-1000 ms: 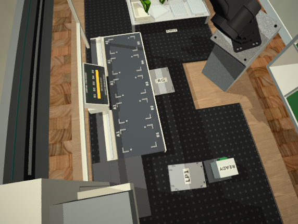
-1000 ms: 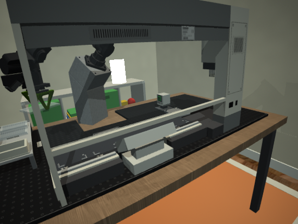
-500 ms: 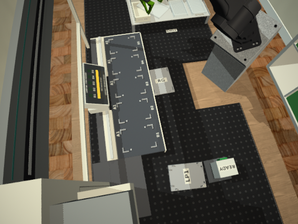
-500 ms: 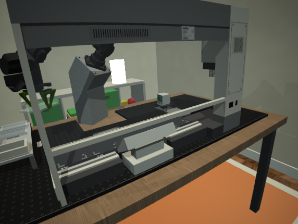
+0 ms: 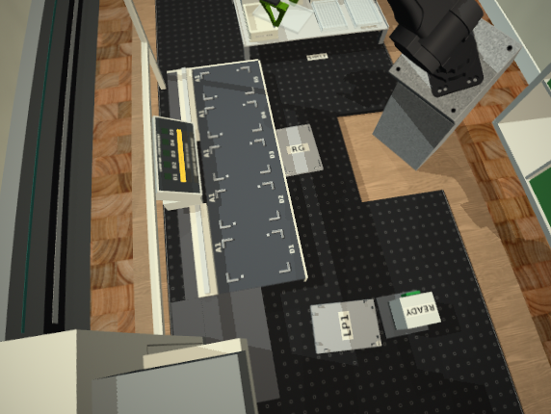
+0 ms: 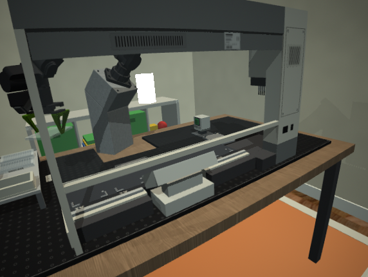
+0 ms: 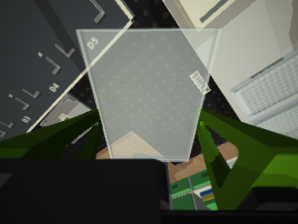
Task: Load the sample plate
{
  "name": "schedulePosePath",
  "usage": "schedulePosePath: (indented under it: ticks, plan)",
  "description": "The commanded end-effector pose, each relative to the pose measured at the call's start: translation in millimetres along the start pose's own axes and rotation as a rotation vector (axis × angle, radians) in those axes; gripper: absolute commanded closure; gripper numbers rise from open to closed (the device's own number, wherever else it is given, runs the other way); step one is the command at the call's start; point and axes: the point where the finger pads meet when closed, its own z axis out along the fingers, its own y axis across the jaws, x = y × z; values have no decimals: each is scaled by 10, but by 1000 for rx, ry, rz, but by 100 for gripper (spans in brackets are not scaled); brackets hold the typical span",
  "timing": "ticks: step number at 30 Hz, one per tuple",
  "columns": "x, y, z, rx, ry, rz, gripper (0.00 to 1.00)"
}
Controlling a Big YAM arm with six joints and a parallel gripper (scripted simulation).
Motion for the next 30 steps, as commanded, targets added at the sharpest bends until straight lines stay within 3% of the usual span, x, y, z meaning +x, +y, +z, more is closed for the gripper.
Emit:
schedulePosePath:
  ticks: [1, 24, 30]
  plan:
    - [17, -75, -100, 4, -13, 9, 100]
    - [18, -75, -99, 4, -13, 9, 100]
    - [19, -74, -99, 4, -13, -111, 100]
